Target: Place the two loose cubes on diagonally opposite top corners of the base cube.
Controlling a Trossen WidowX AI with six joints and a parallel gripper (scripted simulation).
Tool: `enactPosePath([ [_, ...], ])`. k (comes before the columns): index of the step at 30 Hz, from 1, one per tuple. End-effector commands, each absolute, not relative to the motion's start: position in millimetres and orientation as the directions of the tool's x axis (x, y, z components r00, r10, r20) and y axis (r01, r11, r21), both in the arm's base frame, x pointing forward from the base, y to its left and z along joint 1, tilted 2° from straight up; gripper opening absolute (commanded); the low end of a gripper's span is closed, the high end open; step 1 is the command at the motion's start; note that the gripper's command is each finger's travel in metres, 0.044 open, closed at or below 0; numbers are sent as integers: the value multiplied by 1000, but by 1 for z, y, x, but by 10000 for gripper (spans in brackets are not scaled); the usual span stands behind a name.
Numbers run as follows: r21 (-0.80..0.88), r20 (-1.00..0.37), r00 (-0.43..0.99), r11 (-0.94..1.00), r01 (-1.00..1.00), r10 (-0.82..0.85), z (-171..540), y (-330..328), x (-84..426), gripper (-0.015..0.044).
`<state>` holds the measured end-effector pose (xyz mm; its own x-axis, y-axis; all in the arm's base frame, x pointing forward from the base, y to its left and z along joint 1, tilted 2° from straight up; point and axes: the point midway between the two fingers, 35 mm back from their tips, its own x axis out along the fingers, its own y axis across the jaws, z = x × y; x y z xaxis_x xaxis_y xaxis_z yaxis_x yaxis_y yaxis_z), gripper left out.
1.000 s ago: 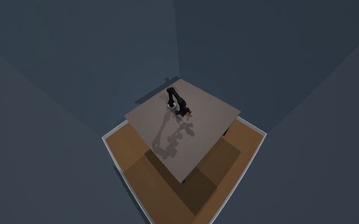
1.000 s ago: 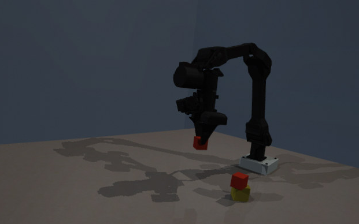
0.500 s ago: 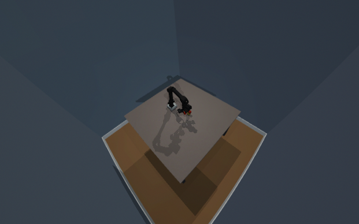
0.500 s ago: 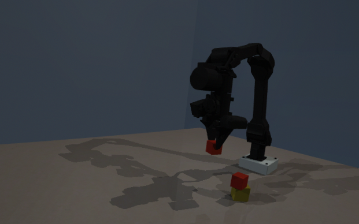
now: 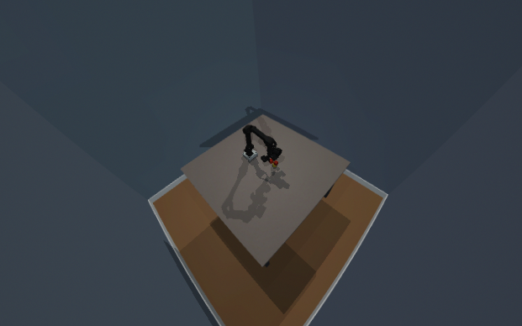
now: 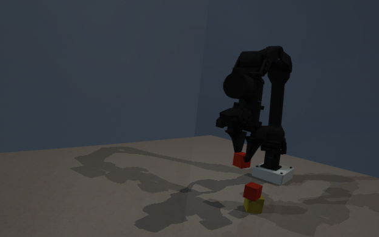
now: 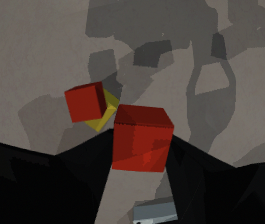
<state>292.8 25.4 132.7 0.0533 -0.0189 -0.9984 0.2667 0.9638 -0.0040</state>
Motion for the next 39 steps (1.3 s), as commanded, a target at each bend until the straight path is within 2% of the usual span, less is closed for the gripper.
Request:
enactPosePath([
  [1, -9, -998, 54, 974, 226, -21, 131, 36, 289, 105],
  [18, -15, -998, 53, 998, 59, -18, 128, 79, 269, 105],
  [39, -15, -998, 53, 998, 60, -18, 97, 79, 269, 105],
])
